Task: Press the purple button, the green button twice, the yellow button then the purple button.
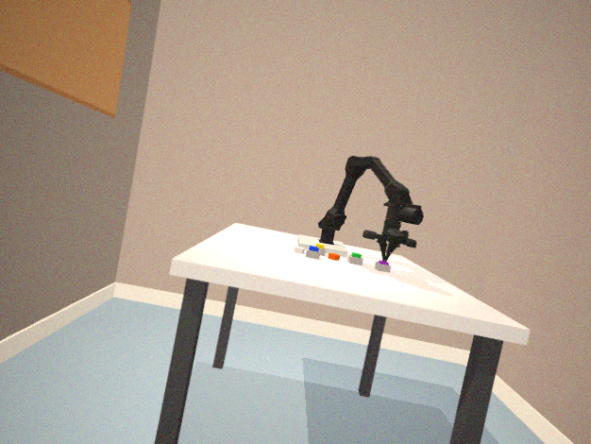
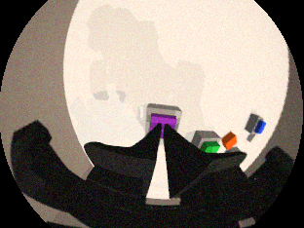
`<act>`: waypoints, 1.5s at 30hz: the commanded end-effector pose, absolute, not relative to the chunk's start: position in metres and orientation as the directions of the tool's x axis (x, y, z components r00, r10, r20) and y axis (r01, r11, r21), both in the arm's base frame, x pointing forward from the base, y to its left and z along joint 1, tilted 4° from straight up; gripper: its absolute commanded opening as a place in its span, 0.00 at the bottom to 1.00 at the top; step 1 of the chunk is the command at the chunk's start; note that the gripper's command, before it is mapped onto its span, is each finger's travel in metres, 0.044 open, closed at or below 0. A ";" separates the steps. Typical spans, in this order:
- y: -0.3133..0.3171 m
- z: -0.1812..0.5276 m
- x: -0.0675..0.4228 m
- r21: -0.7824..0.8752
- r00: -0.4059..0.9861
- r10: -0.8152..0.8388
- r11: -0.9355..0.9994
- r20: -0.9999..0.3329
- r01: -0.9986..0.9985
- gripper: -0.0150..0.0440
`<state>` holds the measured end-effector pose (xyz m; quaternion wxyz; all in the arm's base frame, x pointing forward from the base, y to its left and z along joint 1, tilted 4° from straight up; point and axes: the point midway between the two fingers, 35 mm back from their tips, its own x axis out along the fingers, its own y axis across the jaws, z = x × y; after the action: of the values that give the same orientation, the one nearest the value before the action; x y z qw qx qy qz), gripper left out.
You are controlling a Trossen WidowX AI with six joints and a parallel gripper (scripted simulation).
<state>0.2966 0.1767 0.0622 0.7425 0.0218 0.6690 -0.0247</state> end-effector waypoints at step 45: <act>0.084 0.149 0.239 -0.011 0.088 -0.016 0.998 -0.996 0.061 0.29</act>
<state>0.2570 0.1056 0.1536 0.7386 0.0188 0.6732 -0.0314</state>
